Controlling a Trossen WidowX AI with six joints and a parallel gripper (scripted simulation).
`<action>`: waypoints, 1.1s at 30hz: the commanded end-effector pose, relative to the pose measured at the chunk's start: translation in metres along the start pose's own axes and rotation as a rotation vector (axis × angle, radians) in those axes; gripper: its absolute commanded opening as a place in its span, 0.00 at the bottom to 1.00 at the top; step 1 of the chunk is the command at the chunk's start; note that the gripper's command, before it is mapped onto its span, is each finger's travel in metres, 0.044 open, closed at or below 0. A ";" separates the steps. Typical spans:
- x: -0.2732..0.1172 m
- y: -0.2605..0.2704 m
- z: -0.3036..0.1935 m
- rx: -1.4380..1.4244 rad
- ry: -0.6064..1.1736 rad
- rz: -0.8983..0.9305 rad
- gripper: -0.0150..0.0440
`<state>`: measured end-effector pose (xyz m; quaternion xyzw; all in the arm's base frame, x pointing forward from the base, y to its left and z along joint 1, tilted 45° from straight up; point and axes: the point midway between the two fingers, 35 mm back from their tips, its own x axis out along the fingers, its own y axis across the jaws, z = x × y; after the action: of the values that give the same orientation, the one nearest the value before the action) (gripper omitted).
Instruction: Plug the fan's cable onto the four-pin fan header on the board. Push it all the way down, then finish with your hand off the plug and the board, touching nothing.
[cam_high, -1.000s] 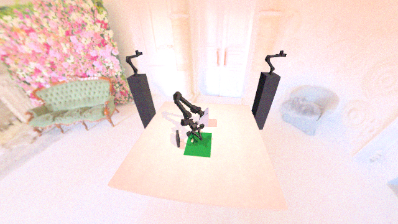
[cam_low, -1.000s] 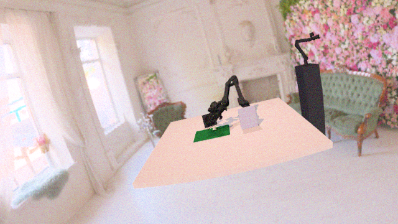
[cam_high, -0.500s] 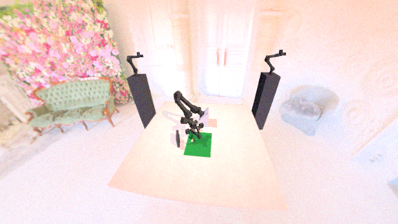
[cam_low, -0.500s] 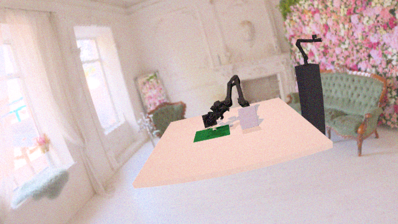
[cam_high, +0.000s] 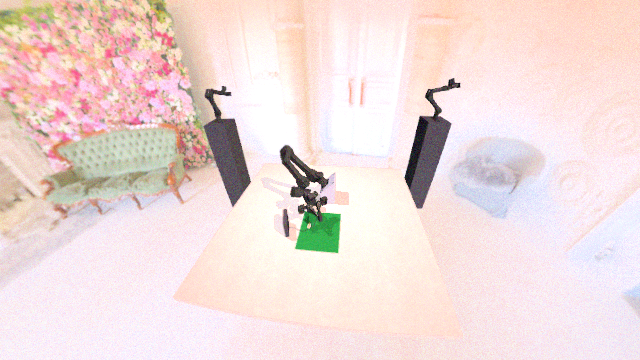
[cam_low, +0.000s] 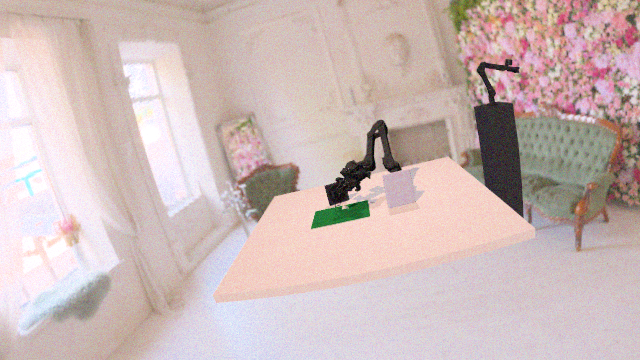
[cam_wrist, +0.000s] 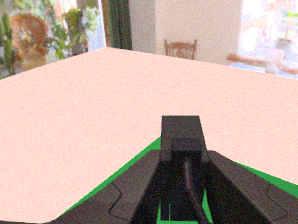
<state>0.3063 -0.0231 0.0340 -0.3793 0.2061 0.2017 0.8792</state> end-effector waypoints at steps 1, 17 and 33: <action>0.000 -0.003 0.002 0.003 0.001 -0.006 0.25; -0.001 0.000 0.005 0.000 0.000 0.000 0.25; -0.003 -0.002 -0.009 -0.003 0.000 0.002 0.25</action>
<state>0.3043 -0.0308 0.0326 -0.3796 0.2077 0.1998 0.8791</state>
